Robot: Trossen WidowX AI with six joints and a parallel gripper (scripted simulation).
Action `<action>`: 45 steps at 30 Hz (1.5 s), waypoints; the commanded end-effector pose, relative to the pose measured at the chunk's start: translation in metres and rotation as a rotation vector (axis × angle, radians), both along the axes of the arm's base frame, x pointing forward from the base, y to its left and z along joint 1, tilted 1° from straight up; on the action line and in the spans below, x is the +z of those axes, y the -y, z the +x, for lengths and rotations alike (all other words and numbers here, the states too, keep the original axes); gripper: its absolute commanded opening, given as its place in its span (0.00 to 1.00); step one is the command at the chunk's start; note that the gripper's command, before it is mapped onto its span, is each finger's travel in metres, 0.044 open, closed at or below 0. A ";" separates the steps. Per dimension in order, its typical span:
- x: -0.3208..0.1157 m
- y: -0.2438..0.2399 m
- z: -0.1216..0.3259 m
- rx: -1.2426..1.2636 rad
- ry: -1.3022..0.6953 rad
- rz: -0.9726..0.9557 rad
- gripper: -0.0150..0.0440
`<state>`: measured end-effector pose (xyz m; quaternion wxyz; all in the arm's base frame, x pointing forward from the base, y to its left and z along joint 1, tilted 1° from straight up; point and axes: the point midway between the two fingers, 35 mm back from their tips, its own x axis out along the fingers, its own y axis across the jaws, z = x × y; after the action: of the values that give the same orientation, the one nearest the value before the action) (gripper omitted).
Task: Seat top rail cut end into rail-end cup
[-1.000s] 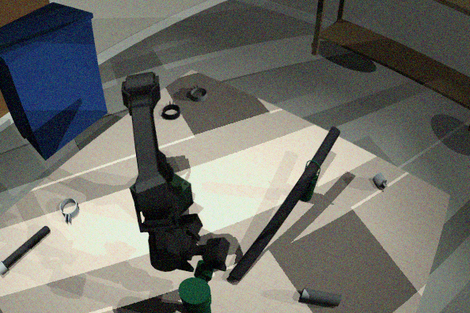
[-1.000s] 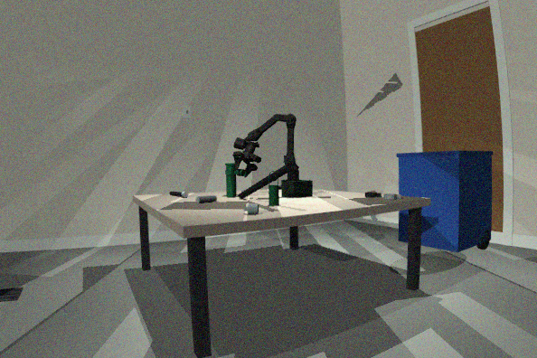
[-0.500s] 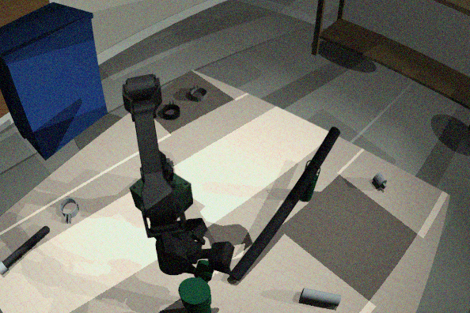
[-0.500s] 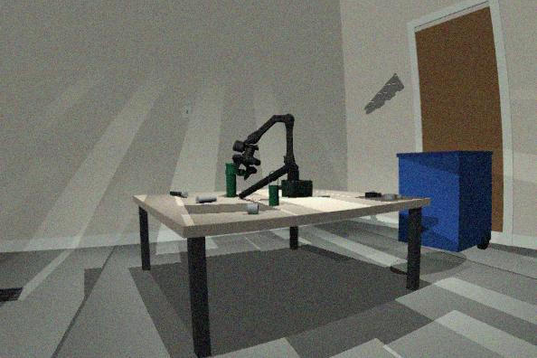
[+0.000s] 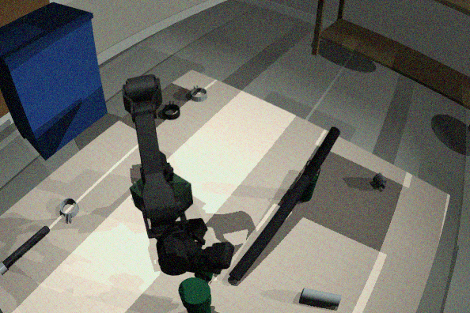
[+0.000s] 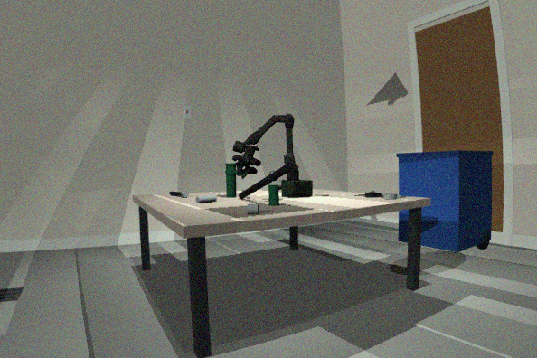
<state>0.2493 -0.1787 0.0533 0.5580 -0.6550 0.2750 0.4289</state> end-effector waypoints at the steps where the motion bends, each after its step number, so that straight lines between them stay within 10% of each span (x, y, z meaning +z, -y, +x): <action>1: -0.001 -0.001 0.000 -0.004 0.000 0.006 0.42; 5: -0.001 -0.001 0.002 -0.028 0.000 0.006 0.25; 45: -0.001 -0.004 0.032 -0.347 0.005 0.008 0.25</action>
<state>0.2786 -0.1756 0.0537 0.6210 -0.6032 0.3725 0.3344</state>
